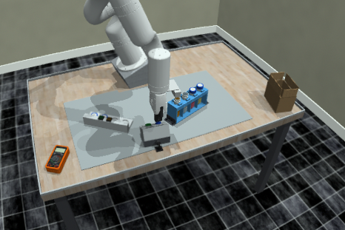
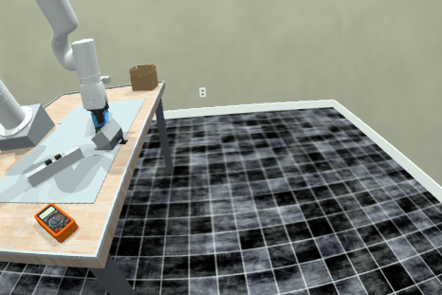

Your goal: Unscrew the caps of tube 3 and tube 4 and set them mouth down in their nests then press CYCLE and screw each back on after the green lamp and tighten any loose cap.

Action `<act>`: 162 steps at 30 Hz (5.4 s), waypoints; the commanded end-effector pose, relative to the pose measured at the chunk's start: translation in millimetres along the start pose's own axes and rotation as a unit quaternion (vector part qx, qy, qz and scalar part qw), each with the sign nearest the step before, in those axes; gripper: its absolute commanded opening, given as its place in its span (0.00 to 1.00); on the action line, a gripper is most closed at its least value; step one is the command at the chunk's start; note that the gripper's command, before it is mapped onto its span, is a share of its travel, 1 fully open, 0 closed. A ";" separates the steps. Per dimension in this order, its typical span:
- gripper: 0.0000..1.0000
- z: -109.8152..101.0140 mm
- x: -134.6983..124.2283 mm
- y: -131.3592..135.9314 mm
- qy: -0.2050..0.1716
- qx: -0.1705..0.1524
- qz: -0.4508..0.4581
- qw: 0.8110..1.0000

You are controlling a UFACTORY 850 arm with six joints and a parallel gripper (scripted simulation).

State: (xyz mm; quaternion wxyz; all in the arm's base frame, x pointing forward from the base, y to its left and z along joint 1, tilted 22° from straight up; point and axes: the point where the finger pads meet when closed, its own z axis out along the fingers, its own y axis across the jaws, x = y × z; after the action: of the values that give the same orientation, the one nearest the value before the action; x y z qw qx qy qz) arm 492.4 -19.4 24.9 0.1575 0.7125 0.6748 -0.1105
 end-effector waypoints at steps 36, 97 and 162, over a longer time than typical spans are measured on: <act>0.00 10.6 0.1 0.8 0.000 -0.001 0.000 1.000; 1.00 -9.8 -139.9 -19.7 0.000 -0.001 -0.493 0.870; 1.00 -3.5 -227.2 -32.4 -0.001 -0.001 -0.493 0.870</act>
State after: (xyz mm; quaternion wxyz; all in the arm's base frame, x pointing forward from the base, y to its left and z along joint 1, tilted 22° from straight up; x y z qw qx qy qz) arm 444.6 -227.3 109.2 0.0827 0.2873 0.9383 -0.1738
